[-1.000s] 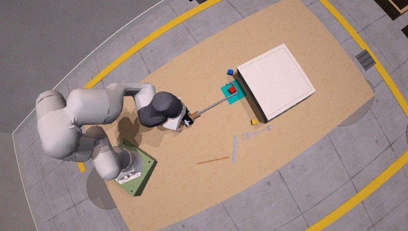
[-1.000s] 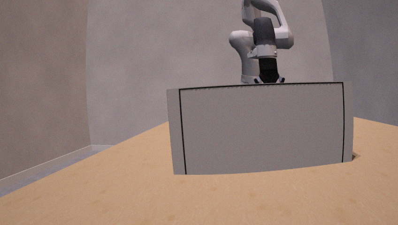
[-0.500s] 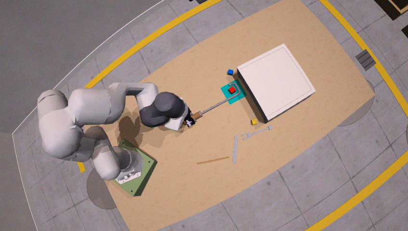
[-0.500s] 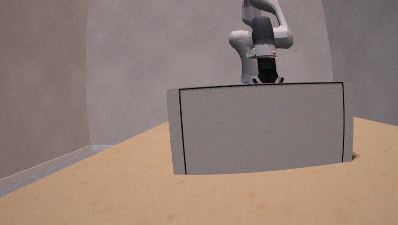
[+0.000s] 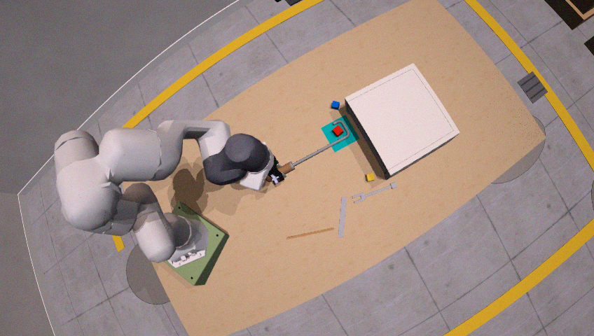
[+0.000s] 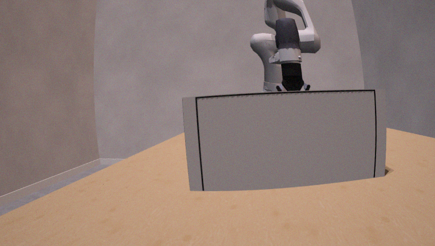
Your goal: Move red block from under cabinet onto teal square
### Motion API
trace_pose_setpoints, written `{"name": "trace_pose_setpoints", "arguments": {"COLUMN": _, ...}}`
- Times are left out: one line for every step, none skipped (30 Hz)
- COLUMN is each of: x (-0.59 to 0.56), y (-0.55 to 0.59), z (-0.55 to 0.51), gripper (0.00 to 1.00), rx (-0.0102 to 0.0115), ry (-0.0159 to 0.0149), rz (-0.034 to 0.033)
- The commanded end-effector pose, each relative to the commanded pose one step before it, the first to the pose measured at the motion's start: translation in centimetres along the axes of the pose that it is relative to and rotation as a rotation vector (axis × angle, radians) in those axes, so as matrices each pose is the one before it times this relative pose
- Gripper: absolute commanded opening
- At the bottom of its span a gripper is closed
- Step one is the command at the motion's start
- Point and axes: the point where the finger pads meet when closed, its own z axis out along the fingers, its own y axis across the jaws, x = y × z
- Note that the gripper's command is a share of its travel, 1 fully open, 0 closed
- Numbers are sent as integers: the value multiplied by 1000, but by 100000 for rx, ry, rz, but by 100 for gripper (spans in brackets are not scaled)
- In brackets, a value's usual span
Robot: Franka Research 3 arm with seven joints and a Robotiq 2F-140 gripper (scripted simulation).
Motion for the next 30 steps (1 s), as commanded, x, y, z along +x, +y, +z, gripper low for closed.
{"name": "trace_pose_setpoints", "arguments": {"x": -151, "y": -168, "z": -35, "gripper": 0, "rx": 93, "ry": -87, "rz": 251}}
{"name": "trace_pose_setpoints", "arguments": {"x": 0, "y": 0, "z": 0, "gripper": 0, "rx": 0, "ry": 0, "rz": 0}}
{"name": "trace_pose_setpoints", "arguments": {"x": 0, "y": 0, "z": 0, "gripper": 0, "rx": 0, "ry": 0, "rz": 0}}
{"name": "trace_pose_setpoints", "arguments": {"x": 0, "y": 0, "z": 0, "gripper": 0, "rx": 0, "ry": 0, "rz": 0}}
{"name": "trace_pose_setpoints", "arguments": {"x": 0, "y": 0, "z": 0, "gripper": 0, "rx": 0, "ry": 0, "rz": 0}}
{"name": "trace_pose_setpoints", "arguments": {"x": 0, "y": 0, "z": 0, "gripper": 0, "rx": 0, "ry": 0, "rz": 0}}
{"name": "trace_pose_setpoints", "arguments": {"x": 0, "y": 0, "z": 0, "gripper": 0, "rx": 0, "ry": 0, "rz": 0}}
{"name": "trace_pose_setpoints", "arguments": {"x": 0, "y": 0, "z": 0, "gripper": 0, "rx": 0, "ry": 0, "rz": 0}}
{"name": "trace_pose_setpoints", "arguments": {"x": 0, "y": 0, "z": 0, "gripper": 0, "rx": 0, "ry": 0, "rz": 0}}
{"name": "trace_pose_setpoints", "arguments": {"x": 0, "y": 0, "z": 0, "gripper": 0, "rx": 0, "ry": 0, "rz": 0}}
{"name": "trace_pose_setpoints", "arguments": {"x": 0, "y": 0, "z": 0, "gripper": 0, "rx": 0, "ry": 0, "rz": 0}}
{"name": "trace_pose_setpoints", "arguments": {"x": 0, "y": 0, "z": 0, "gripper": 0, "rx": 0, "ry": 0, "rz": 0}}
{"name": "trace_pose_setpoints", "arguments": {"x": 0, "y": 0, "z": 0, "gripper": 0, "rx": 0, "ry": 0, "rz": 0}}
{"name": "trace_pose_setpoints", "arguments": {"x": 0, "y": 0, "z": 0, "gripper": 0, "rx": 0, "ry": 0, "rz": 0}}
{"name": "trace_pose_setpoints", "arguments": {"x": 0, "y": 0, "z": 0, "gripper": 0, "rx": 0, "ry": 0, "rz": 0}}
{"name": "trace_pose_setpoints", "arguments": {"x": 0, "y": 0, "z": 0, "gripper": 0, "rx": 0, "ry": 0, "rz": 0}}
{"name": "trace_pose_setpoints", "arguments": {"x": 0, "y": 0, "z": 0, "gripper": 0, "rx": 0, "ry": 0, "rz": 0}}
{"name": "trace_pose_setpoints", "arguments": {"x": 0, "y": 0, "z": 0, "gripper": 0, "rx": 0, "ry": 0, "rz": 0}}
{"name": "trace_pose_setpoints", "arguments": {"x": 0, "y": 0, "z": 0, "gripper": 0, "rx": 0, "ry": 0, "rz": 0}}
{"name": "trace_pose_setpoints", "arguments": {"x": 0, "y": 0, "z": 0, "gripper": 0, "rx": 0, "ry": 0, "rz": 0}}
{"name": "trace_pose_setpoints", "arguments": {"x": 0, "y": 0, "z": 0, "gripper": 0, "rx": 0, "ry": 0, "rz": 0}}
{"name": "trace_pose_setpoints", "arguments": {"x": 0, "y": 0, "z": 0, "gripper": 34, "rx": 0, "ry": 0, "rz": 0}}
{"name": "trace_pose_setpoints", "arguments": {"x": 0, "y": 0, "z": 0, "gripper": 34, "rx": 0, "ry": 0, "rz": 0}}
{"name": "trace_pose_setpoints", "arguments": {"x": 0, "y": 0, "z": 0, "gripper": 34, "rx": 0, "ry": 0, "rz": 0}}
{"name": "trace_pose_setpoints", "arguments": {"x": 0, "y": 0, "z": 0, "gripper": 34, "rx": 0, "ry": 0, "rz": 0}}
{"name": "trace_pose_setpoints", "arguments": {"x": 0, "y": 0, "z": 0, "gripper": 34, "rx": 0, "ry": 0, "rz": 0}}
{"name": "trace_pose_setpoints", "arguments": {"x": 0, "y": 0, "z": 0, "gripper": 34, "rx": 0, "ry": 0, "rz": 0}}
{"name": "trace_pose_setpoints", "arguments": {"x": 0, "y": 0, "z": 0, "gripper": 34, "rx": 0, "ry": 0, "rz": 0}}
{"name": "trace_pose_setpoints", "arguments": {"x": 0, "y": 0, "z": 0, "gripper": 34, "rx": 0, "ry": 0, "rz": 0}}
{"name": "trace_pose_setpoints", "arguments": {"x": 0, "y": 0, "z": 0, "gripper": 34, "rx": 0, "ry": 0, "rz": 0}}
